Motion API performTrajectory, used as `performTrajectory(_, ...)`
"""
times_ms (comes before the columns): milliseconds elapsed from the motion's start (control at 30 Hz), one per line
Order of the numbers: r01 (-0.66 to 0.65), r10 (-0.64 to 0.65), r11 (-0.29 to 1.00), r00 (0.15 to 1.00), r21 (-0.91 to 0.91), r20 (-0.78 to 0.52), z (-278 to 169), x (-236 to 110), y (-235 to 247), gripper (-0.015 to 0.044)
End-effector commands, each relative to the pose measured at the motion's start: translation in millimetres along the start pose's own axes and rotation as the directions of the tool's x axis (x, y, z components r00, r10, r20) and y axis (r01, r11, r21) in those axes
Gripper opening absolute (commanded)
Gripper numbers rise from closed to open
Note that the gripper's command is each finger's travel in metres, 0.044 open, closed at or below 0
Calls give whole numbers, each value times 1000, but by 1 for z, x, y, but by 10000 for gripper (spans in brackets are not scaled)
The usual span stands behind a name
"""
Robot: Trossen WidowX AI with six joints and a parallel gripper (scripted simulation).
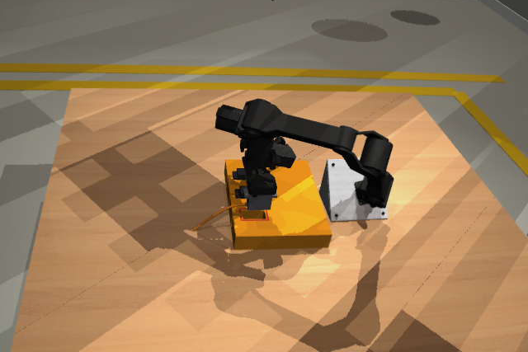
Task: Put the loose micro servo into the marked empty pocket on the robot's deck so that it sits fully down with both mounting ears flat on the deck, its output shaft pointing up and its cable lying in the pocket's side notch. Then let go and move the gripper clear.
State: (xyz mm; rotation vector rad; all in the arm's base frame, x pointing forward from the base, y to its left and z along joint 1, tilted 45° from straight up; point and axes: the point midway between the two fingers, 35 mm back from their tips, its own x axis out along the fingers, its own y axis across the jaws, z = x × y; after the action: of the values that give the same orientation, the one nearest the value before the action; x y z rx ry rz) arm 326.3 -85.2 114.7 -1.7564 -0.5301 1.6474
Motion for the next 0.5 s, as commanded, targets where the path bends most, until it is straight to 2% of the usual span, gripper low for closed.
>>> performTrajectory(0,3,-3,1000,1000,8,-8,-6,-3,-1,0)
performTrajectory(467,4,-4,1000,1000,7,-9,-8,16,-1,0)
